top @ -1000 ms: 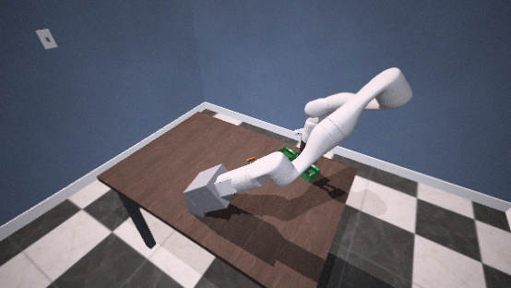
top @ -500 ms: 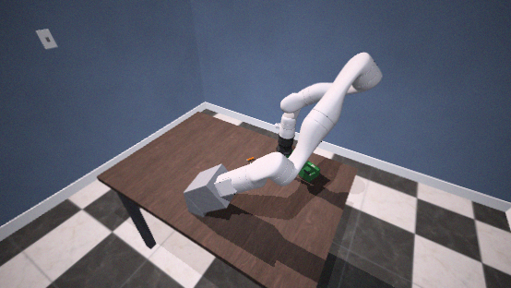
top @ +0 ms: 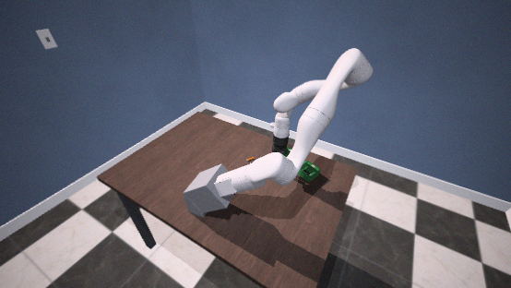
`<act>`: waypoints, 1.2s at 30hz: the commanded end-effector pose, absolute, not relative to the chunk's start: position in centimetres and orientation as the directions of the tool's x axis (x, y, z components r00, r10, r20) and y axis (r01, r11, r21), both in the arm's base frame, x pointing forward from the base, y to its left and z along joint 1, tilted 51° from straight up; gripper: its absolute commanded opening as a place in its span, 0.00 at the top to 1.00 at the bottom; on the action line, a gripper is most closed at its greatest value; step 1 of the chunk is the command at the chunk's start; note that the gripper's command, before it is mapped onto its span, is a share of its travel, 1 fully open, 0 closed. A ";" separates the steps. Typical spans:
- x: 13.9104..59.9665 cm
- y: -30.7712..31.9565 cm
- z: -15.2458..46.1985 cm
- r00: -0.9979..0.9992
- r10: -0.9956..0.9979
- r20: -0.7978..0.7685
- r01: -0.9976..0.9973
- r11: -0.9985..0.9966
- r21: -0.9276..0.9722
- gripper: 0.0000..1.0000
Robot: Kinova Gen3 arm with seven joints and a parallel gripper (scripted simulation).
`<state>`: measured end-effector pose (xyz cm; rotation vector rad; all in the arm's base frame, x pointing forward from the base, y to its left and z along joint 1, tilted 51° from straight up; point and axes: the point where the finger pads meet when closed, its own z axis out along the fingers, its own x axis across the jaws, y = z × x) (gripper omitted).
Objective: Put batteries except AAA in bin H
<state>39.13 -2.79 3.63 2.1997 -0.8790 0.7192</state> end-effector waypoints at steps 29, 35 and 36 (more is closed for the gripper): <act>40.0 -5.8 2.1 0.623 -0.386 0.681 -0.744 -0.560 0.363 0.40; 40.4 -7.6 0.6 0.623 -0.386 0.680 -0.744 -0.560 0.363 0.40; 40.4 -7.9 0.3 0.623 -0.387 0.680 -0.744 -0.560 0.363 0.40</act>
